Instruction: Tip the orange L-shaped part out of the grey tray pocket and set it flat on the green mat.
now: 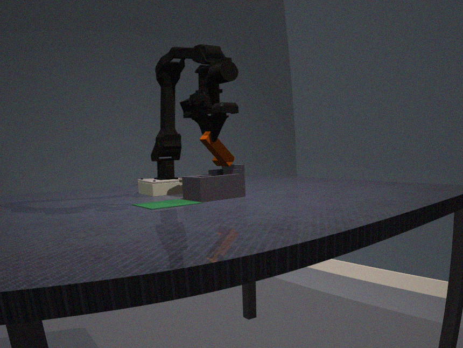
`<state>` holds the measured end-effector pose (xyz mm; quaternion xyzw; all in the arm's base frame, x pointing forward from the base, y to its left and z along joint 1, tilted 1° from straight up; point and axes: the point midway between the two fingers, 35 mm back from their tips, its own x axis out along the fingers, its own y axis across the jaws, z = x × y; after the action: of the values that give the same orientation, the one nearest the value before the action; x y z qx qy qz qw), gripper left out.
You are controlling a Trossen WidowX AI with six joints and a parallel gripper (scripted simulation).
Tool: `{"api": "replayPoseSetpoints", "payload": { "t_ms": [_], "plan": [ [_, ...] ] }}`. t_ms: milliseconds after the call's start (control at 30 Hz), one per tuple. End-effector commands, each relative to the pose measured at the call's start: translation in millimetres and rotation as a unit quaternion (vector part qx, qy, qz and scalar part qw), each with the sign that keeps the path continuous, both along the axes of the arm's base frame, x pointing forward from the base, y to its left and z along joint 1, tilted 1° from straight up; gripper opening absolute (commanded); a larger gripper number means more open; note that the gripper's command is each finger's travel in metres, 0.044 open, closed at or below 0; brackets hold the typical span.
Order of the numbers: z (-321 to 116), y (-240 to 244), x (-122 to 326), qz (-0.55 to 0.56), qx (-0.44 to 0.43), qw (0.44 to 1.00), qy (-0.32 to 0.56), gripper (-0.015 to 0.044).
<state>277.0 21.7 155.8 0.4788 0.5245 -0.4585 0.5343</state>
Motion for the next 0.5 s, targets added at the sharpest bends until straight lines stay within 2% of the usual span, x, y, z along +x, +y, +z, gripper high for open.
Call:
{"api": "replayPoseSetpoints", "payload": {
  "t_ms": [0,467],
  "plan": [
    [3.0,-5.2,1.4,0.001,0.002,1.000,-0.005,0.0000],
    [-1.7,-64.4,3.9,0.001,-0.001,1.000,-0.005,0.0000]
  ]
}}
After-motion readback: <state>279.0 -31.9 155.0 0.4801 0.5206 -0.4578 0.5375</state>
